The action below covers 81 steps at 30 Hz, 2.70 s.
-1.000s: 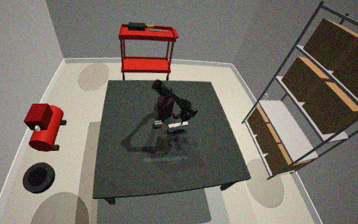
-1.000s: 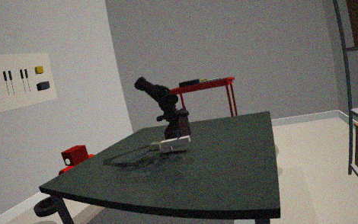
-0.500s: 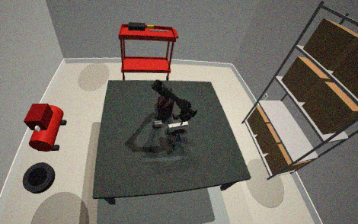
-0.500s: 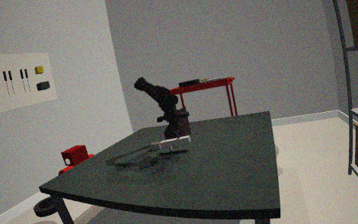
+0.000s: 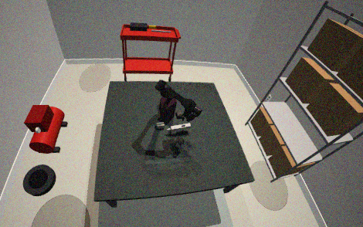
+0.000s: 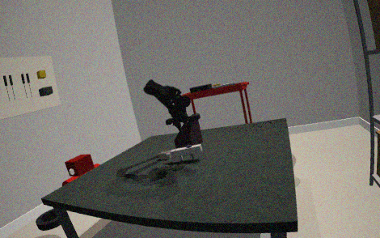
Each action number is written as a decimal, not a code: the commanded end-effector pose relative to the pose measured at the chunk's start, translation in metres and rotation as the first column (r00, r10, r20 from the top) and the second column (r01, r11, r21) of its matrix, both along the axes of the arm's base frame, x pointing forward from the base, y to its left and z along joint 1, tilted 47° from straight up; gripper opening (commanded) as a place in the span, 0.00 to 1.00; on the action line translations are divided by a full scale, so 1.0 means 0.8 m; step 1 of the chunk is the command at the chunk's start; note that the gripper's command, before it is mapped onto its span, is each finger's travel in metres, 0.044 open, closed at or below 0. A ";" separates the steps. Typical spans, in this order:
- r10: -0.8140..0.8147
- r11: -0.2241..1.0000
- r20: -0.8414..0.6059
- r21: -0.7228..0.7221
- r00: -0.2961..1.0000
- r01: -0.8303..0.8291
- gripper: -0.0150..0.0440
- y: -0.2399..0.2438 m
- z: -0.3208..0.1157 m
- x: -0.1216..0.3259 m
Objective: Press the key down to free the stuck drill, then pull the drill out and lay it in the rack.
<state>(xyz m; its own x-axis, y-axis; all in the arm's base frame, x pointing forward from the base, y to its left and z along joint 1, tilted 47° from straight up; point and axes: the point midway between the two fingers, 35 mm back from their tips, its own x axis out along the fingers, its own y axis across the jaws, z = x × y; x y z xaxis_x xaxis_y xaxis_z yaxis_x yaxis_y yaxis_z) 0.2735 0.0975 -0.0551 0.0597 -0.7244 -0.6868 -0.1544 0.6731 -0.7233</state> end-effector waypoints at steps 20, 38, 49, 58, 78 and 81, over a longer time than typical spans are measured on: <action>0.607 0.751 -0.613 0.233 0.506 -0.618 1.00 -0.123 0.038 0.036; 0.639 0.534 -0.769 0.432 0.012 -0.727 1.00 -0.216 0.064 0.034; 0.639 0.534 -0.769 0.432 0.012 -0.727 1.00 -0.216 0.064 0.034; 0.639 0.534 -0.769 0.432 0.012 -0.727 1.00 -0.216 0.064 0.034; 0.639 0.533 -0.769 0.432 0.012 -0.727 1.00 -0.230 0.040 0.035; 0.639 0.533 -0.769 0.432 0.012 -0.727 1.00 -0.233 0.035 0.035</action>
<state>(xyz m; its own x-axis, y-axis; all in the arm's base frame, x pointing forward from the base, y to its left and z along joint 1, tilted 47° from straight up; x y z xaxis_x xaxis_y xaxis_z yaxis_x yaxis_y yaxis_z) 0.3041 -0.0849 -0.0201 0.0637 -0.7239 -0.6870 -0.9886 -0.1400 0.0559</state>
